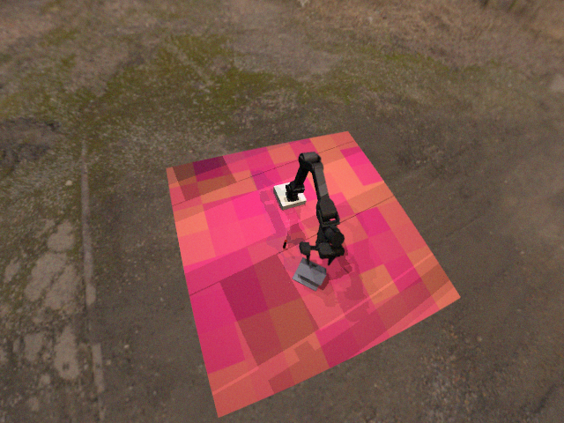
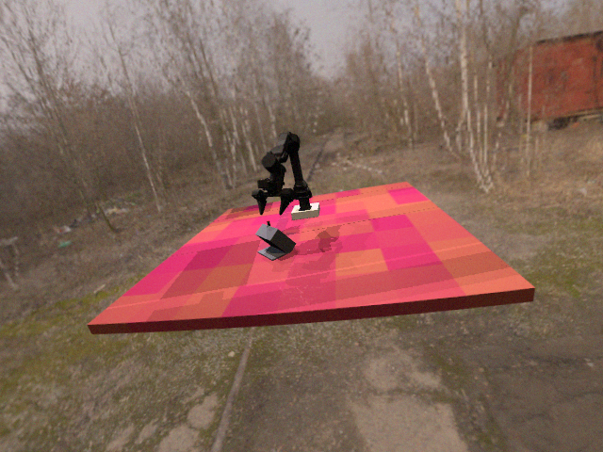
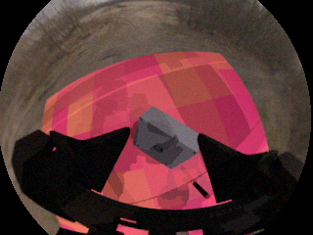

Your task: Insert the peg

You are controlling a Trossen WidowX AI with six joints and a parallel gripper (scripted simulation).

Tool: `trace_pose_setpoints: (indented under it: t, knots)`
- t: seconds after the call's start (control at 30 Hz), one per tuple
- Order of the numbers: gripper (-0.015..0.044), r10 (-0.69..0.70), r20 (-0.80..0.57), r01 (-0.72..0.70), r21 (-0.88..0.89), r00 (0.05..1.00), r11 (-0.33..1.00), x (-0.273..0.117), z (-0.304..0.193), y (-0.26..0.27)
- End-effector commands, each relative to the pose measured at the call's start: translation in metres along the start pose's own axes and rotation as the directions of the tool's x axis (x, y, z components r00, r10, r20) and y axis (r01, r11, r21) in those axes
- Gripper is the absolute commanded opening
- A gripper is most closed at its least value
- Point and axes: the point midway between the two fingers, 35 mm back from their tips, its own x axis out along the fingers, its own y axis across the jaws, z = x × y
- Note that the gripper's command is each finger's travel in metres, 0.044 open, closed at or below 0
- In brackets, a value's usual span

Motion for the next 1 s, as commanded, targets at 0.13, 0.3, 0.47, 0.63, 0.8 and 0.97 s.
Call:
trace_pose_setpoints:
  t: [0.13, 0.3, 0.47, 0.63, 0.8, 0.97]
  knots:
    - [0.0440, -0.033, -0.149, 0.019, -0.095, 0.988, 0.995, 0.005, -0.030, -0.038]
    - [0.0440, -0.046, -0.238, 0.011, -0.144, 0.970, 0.989, 0.004, -0.050, -0.061]
    - [0.0440, -0.049, -0.324, -0.013, -0.185, 0.945, 0.983, 0.000, -0.069, -0.082]
    - [0.0440, -0.042, -0.407, -0.051, -0.215, 0.912, 0.975, -0.006, -0.089, -0.100]
    - [0.0440, -0.022, -0.491, -0.106, -0.233, 0.871, 0.967, -0.014, -0.110, -0.115]
    - [0.0440, 0.009, -0.569, -0.173, -0.235, 0.823, 0.956, -0.024, -0.130, -0.128]
